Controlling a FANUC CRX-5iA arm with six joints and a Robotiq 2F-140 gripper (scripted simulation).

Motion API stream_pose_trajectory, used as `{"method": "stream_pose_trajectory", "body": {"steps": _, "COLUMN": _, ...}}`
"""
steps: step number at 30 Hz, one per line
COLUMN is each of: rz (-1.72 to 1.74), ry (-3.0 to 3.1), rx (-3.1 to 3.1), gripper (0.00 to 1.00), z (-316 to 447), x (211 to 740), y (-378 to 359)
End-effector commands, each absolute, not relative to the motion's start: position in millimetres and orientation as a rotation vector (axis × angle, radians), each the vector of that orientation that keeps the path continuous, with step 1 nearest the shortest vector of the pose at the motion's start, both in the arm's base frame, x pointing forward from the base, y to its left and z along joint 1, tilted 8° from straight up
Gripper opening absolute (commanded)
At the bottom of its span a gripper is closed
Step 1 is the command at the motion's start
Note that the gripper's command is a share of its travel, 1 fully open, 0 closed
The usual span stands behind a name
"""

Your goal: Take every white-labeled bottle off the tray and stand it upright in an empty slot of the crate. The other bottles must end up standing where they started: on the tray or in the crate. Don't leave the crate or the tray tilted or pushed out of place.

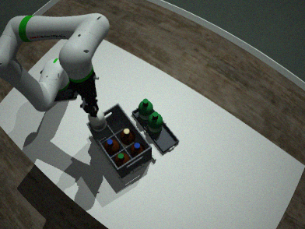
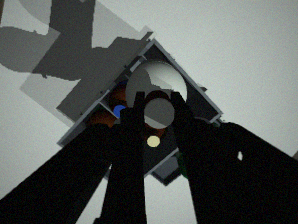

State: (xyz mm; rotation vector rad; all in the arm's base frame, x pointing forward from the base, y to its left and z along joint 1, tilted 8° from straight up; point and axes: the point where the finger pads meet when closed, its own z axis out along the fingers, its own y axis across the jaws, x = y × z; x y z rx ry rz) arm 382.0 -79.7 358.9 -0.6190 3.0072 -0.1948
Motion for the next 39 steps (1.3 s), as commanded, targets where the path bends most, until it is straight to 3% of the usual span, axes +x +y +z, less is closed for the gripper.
{"method": "stream_pose_trajectory", "body": {"steps": 1, "rz": -0.196, "ry": 3.006, "rx": -0.619, "gripper": 0.10, "z": 359.6, "x": 382.2, "y": -79.8}}
{"method": "stream_pose_trajectory", "body": {"steps": 39, "rz": -0.196, "ry": 3.006, "rx": -0.619, "gripper": 0.10, "z": 354.9, "x": 382.6, "y": -80.3}}
